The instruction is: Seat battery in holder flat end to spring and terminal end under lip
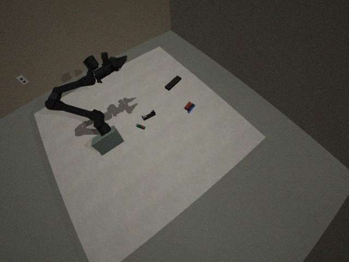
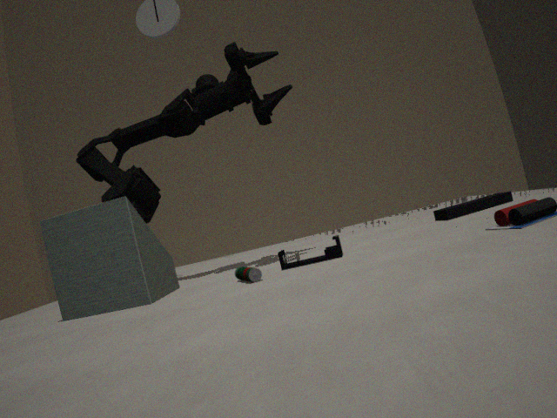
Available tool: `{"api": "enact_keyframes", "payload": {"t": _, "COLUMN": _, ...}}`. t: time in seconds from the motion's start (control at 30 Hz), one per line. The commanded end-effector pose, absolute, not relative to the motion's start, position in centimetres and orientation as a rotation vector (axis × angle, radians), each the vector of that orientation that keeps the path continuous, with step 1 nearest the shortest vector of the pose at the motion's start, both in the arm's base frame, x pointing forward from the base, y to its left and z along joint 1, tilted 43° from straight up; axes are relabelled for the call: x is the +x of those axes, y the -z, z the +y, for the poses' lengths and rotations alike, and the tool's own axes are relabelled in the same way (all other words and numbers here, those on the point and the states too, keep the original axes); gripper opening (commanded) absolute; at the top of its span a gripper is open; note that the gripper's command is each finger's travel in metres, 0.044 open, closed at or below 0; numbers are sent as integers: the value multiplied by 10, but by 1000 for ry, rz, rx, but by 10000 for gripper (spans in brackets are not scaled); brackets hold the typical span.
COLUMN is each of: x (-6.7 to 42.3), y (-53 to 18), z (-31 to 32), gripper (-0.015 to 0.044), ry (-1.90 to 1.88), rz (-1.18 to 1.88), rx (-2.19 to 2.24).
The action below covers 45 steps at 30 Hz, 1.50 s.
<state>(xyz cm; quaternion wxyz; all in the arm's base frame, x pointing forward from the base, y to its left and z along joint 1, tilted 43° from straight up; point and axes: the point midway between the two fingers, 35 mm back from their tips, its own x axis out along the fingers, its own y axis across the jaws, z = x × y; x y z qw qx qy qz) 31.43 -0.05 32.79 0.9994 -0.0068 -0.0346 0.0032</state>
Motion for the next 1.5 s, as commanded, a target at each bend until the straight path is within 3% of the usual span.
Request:
{"api": "enact_keyframes", "payload": {"t": 0.0, "x": 315, "y": -326, "z": -1, "gripper": 374, "ry": -7, "rz": -62, "rx": -21}}
{"api": "enact_keyframes", "payload": {"t": 0.2, "x": 345, "y": -236, "z": -10, "gripper": 225, "ry": -88, "rz": 272, "rx": -345}}
{"api": "enact_keyframes", "payload": {"t": 0.4, "x": 346, "y": -133, "z": -16, "gripper": 225, "ry": -385, "rz": 592, "rx": -737}}
{"api": "enact_keyframes", "payload": {"t": 0.63, "x": 322, "y": -57, "z": -15, "gripper": 225, "ry": -793, "rz": 716, "rx": -1004}}
{"api": "enact_keyframes", "payload": {"t": 0.9, "x": 277, "y": 5, "z": -6, "gripper": 225, "ry": -1299, "rz": 629, "rx": -1142}}
{"api": "enact_keyframes", "payload": {"t": 1.17, "x": 224, "y": 41, "z": 11, "gripper": 225, "ry": -1728, "rz": 262, "rx": -1123}}
{"api": "enact_keyframes", "payload": {"t": 1.47, "x": 215, "y": 44, "z": 15, "gripper": 225, "ry": -1777, "rz": 173, "rx": -1107}}
